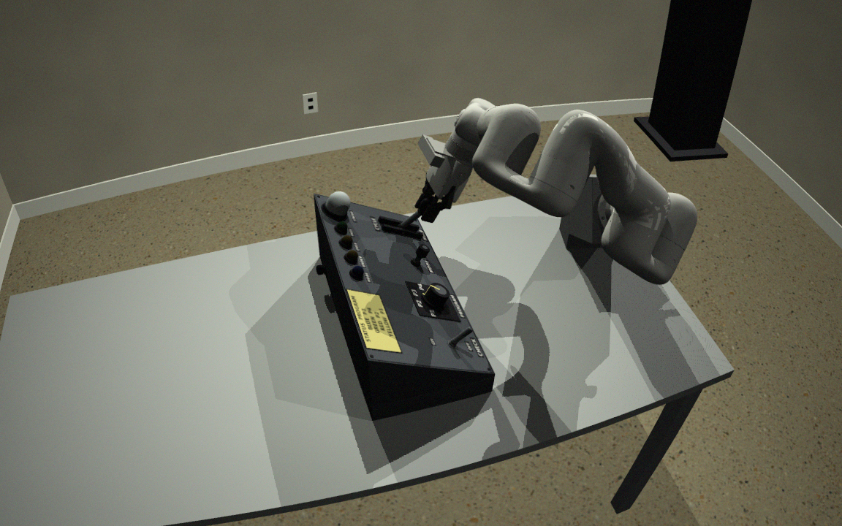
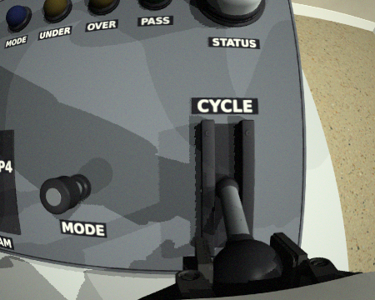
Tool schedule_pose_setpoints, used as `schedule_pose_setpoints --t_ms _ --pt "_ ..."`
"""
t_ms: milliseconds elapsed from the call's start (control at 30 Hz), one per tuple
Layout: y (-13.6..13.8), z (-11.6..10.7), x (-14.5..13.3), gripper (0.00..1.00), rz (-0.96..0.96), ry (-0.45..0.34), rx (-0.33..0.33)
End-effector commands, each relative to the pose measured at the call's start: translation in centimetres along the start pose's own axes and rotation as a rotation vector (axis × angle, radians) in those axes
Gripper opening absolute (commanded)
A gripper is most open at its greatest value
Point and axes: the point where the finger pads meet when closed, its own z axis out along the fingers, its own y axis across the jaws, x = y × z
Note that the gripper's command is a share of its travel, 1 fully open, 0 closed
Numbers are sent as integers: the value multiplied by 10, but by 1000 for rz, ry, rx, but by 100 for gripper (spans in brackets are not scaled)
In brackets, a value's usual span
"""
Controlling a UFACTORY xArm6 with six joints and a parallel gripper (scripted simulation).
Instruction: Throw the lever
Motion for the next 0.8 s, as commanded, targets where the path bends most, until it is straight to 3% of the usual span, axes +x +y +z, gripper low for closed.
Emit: schedule_pose_setpoints --t_ms 0,767 --pt "0 -2 4 0 -3 4 -2" --pt "0 -8 23 0 -3 4 -2"
